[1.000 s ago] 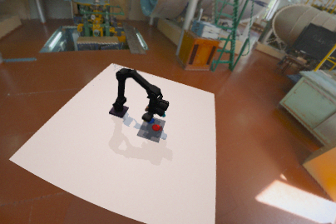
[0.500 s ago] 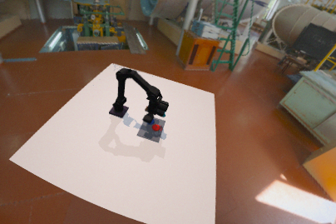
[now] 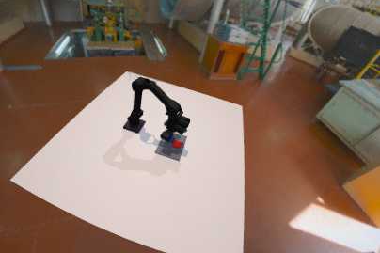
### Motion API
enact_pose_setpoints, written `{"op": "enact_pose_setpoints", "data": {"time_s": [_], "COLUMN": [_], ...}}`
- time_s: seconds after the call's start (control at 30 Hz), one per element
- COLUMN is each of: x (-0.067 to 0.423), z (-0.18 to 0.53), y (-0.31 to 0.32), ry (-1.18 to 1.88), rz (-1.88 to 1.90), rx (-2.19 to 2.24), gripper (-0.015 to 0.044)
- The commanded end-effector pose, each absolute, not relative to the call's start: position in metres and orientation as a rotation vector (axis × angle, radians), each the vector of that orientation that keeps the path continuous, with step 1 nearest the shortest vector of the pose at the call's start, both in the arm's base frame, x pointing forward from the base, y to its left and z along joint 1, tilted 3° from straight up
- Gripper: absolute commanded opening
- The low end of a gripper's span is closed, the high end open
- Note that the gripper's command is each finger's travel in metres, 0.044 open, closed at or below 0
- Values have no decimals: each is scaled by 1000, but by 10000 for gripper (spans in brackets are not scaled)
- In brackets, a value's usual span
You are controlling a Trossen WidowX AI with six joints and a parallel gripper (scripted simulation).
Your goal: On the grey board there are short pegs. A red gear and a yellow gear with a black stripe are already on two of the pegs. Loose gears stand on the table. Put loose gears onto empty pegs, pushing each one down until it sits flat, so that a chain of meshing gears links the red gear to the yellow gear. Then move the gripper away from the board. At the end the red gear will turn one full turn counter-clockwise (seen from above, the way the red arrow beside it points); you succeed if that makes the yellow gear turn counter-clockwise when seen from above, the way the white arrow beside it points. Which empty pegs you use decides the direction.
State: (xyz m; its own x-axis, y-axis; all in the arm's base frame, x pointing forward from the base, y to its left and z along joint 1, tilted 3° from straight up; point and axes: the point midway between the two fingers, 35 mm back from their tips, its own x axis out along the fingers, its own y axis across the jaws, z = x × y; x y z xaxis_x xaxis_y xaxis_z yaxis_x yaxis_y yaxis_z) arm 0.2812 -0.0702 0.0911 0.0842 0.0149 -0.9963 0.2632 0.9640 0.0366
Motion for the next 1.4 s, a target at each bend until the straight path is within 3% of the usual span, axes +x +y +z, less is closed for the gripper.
{"op": "enact_pose_setpoints", "data": {"time_s": [0.0,1.37], "x": [281,282], "z": [82,81], "y": [-69,-70], "ry": [1485,1492], "rz": [-229,-147], "rx": [278,190], "gripper": [0,0]}}
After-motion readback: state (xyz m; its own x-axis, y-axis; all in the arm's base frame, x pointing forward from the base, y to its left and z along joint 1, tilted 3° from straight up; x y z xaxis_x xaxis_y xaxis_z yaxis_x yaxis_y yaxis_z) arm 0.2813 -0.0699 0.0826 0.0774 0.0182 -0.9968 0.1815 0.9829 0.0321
